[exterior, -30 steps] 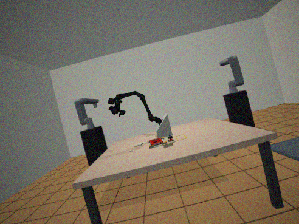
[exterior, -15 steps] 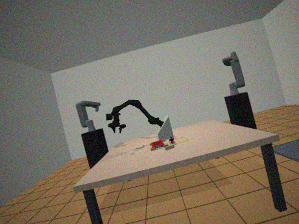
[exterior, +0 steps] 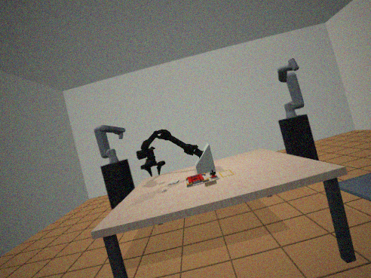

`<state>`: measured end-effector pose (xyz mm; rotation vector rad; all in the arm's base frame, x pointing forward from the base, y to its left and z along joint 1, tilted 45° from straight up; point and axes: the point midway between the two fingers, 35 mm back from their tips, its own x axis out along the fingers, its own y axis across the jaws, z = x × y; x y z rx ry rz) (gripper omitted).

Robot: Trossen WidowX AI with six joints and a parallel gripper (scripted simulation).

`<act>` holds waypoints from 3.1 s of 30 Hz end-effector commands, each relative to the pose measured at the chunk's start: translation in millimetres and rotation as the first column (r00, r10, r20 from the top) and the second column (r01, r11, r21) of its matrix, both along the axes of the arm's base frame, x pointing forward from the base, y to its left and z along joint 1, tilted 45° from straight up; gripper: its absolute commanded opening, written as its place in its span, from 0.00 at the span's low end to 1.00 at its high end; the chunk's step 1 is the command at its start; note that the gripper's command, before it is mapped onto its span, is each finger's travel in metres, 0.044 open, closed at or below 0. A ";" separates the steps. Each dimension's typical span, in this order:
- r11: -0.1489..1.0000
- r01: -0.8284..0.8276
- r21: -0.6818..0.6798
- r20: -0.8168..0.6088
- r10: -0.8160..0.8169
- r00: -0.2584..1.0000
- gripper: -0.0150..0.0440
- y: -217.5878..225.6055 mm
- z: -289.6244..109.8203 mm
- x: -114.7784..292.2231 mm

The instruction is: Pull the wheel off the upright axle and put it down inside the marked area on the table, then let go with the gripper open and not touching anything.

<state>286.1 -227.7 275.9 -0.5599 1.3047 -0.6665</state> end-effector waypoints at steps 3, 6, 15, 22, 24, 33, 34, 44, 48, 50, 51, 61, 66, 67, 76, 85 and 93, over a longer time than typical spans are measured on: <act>0.993 -0.089 0.072 -0.013 0.090 0.996 0.76 52.9 -48.7 52.8; 0.989 -0.122 0.086 -0.018 0.124 0.992 0.76 75.8 -68.0 67.2; 0.981 -0.143 0.127 -0.072 0.153 0.986 0.76 162.2 -146.6 100.6; 0.981 -0.159 0.107 -0.126 0.172 0.977 0.76 246.1 -219.6 98.3; 0.982 -0.167 0.092 -0.138 0.178 0.974 0.76 268.5 -239.7 91.8; 0.980 -0.197 0.029 -0.158 0.199 0.967 0.76 323.2 -292.3 63.0; 0.980 -0.197 0.029 -0.158 0.199 0.967 0.76 323.2 -292.3 63.0; 0.980 -0.197 0.029 -0.158 0.199 0.967 0.76 323.4 -297.1 70.5; 0.980 -0.197 0.030 -0.158 0.199 0.967 0.76 307.4 -314.8 75.6; 0.980 -0.197 0.029 -0.158 0.199 0.967 0.76 295.9 -326.6 78.2; 0.980 -0.197 0.028 -0.158 0.199 0.967 0.76 289.8 -332.6 79.1; 0.983 -0.181 0.029 -0.163 0.184 0.969 0.58 276.4 -343.7 78.5; 0.983 -0.181 0.029 -0.163 0.184 0.969 0.53 276.4 -343.7 78.5; 0.983 -0.181 0.029 -0.163 0.184 0.969 0.52 276.4 -343.7 78.5; 0.983 -0.182 0.029 -0.163 0.184 0.969 0.25 277.4 -342.7 78.3; 0.983 -0.183 0.029 -0.162 0.186 0.969 0.25 279.5 -340.7 77.9; 0.982 -0.184 0.029 -0.162 0.187 0.969 0.25 281.4 -338.9 77.5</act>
